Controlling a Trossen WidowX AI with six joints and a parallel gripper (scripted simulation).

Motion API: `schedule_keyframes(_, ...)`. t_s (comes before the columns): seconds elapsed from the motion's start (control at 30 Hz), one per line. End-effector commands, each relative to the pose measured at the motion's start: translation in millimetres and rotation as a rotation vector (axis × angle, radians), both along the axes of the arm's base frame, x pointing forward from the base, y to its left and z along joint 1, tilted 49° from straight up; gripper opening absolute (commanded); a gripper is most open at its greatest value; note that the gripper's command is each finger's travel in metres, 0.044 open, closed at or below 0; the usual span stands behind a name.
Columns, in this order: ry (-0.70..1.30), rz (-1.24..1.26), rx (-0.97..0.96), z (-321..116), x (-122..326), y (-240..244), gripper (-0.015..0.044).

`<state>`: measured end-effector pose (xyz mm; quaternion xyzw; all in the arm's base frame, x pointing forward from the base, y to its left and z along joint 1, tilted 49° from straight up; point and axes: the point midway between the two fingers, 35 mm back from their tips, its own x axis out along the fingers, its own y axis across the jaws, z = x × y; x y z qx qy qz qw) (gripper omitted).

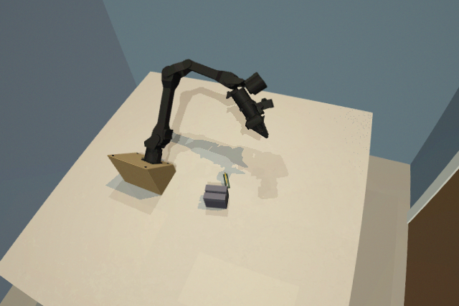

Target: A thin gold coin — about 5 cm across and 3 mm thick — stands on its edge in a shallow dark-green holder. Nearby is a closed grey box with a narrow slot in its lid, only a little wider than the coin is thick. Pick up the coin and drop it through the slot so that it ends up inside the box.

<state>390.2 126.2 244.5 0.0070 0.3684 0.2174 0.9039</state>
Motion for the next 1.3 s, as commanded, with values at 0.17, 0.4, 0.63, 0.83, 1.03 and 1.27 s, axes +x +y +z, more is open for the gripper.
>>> schedule_keyframes(0.17,0.729,-0.259,0.288,-113,-42,-35,0.0161)
schedule_keyframes(0.4,1.405,-0.645,0.635,-155,-94,-56,0.0161)
schedule_keyframes(0.63,1.404,-0.645,0.634,-164,-99,-50,0.0161)
schedule_keyframes(0.83,1.405,-0.644,0.636,-180,-103,-31,0.0161)
schedule_keyframes(1.03,1.405,-0.644,0.636,-189,-106,-21,0.0161)
schedule_keyframes(1.27,1.405,-0.644,0.636,-197,-106,-14,0.0161)
